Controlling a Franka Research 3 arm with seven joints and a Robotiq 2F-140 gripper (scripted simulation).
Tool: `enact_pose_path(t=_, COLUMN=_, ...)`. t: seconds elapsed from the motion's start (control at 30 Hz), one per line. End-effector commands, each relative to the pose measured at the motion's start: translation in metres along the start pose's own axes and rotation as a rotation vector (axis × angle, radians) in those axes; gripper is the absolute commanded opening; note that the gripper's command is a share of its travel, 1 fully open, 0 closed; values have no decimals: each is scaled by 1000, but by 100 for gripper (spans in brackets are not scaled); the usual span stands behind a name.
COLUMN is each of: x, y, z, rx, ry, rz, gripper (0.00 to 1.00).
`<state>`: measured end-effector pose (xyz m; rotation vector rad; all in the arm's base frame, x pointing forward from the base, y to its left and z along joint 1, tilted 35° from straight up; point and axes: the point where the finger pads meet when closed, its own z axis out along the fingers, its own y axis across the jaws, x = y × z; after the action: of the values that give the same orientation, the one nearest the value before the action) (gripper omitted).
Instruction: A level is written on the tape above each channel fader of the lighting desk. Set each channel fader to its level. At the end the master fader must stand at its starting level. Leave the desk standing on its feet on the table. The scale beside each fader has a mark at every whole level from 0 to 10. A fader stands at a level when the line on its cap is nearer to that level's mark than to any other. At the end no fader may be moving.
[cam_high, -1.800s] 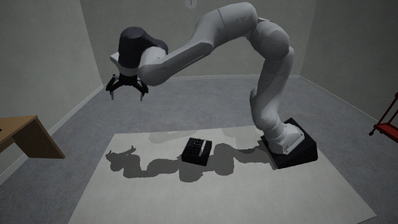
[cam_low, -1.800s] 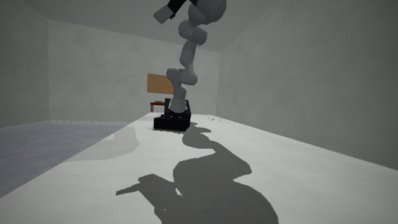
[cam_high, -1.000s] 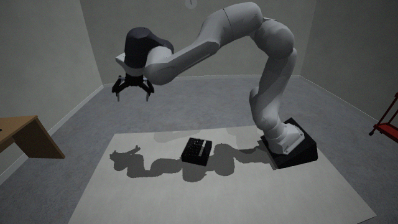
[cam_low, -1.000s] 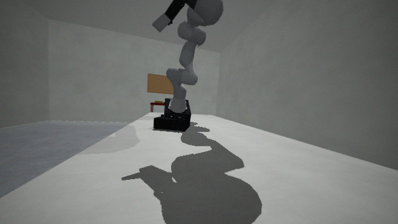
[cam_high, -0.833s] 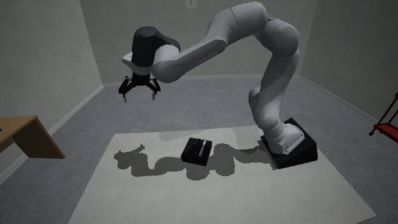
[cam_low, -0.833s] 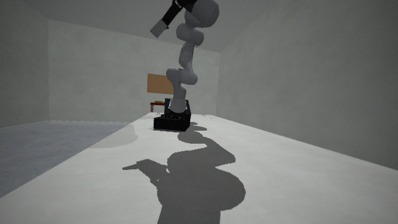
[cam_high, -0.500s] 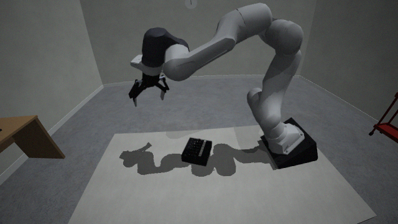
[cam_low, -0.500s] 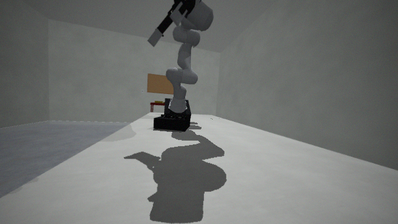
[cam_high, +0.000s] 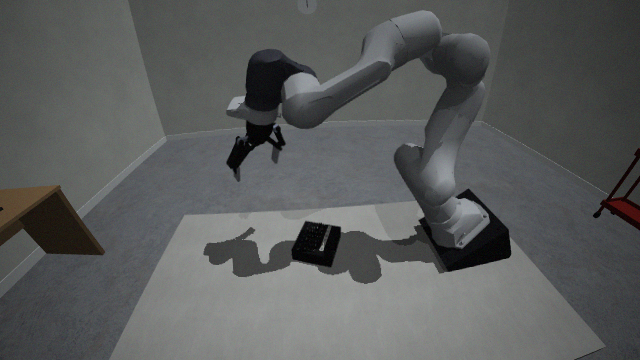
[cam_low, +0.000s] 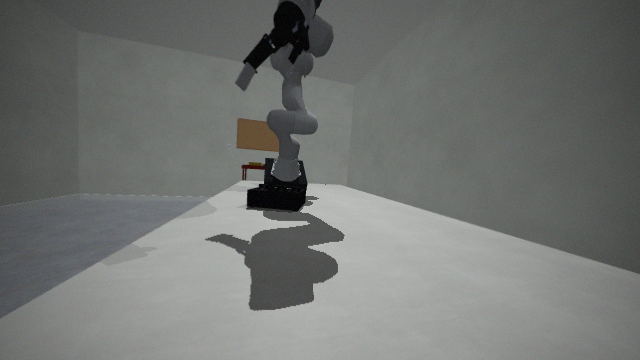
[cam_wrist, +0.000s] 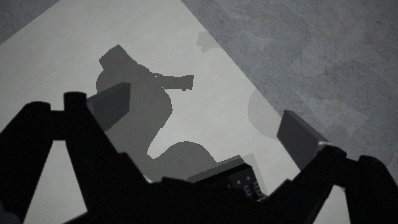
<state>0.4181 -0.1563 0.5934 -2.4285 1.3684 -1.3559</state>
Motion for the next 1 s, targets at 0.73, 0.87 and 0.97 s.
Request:
enact_pose_path(t=0.73, x=-38, y=33, z=12, rx=1, ry=-84, rz=-242, gripper=100)
enact_pose_path(t=0.87, x=-38, y=33, z=12, rx=1, ry=-84, rz=-242, gripper=100)
enact_pose_path(t=0.97, x=-38, y=33, z=12, rx=1, ry=-84, rz=-242, gripper=100)
